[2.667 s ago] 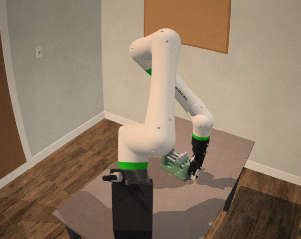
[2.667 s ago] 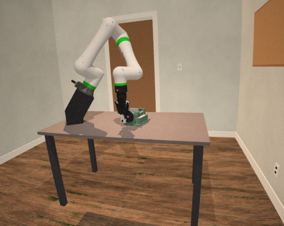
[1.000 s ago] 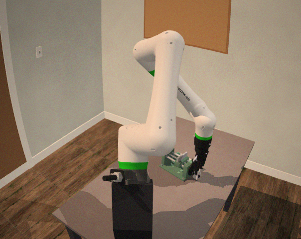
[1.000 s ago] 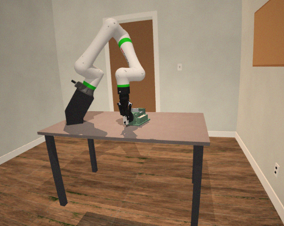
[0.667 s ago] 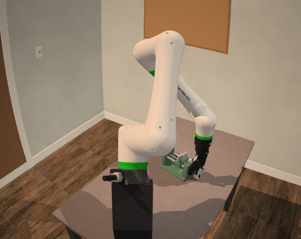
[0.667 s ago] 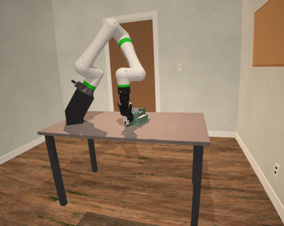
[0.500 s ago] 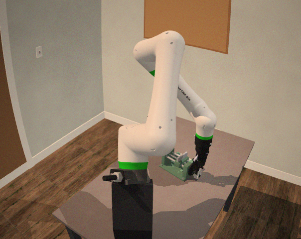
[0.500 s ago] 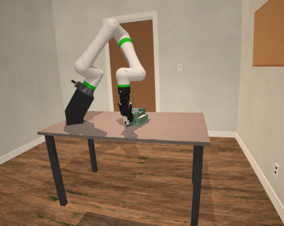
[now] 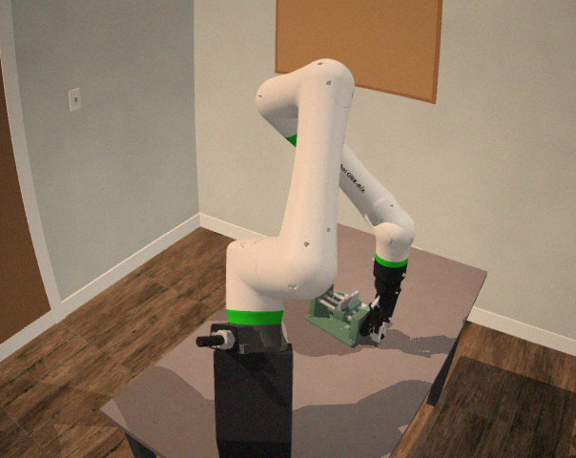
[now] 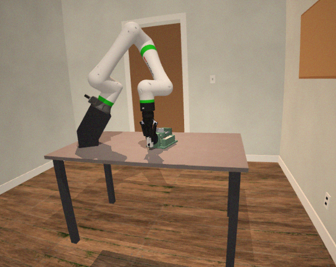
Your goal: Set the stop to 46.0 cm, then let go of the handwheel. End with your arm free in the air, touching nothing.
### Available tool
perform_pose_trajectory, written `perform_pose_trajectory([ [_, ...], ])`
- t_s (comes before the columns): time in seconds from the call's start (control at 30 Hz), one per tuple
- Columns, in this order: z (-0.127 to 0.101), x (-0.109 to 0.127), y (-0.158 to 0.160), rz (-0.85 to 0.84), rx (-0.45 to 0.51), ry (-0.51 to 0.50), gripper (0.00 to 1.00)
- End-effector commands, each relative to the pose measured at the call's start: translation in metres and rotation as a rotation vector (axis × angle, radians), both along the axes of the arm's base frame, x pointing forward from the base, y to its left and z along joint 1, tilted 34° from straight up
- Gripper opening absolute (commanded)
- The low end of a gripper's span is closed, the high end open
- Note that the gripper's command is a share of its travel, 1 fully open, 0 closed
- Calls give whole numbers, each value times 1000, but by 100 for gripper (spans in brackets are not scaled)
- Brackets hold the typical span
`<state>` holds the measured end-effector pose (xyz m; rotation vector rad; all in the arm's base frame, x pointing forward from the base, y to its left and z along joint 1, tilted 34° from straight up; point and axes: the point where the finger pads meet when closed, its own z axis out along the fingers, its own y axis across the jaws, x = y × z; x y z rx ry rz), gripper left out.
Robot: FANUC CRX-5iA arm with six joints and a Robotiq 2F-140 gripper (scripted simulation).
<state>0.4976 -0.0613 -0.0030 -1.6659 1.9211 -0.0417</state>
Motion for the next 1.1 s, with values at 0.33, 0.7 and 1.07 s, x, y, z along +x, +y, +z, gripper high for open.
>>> perform_pose_trajectory([
  [0.33,2,2,-1,0,0,-1,4],
  [0.7,2,3,-1,0,0,-1,4],
  [1.07,3,4,-2,0,0,-1,4],
])
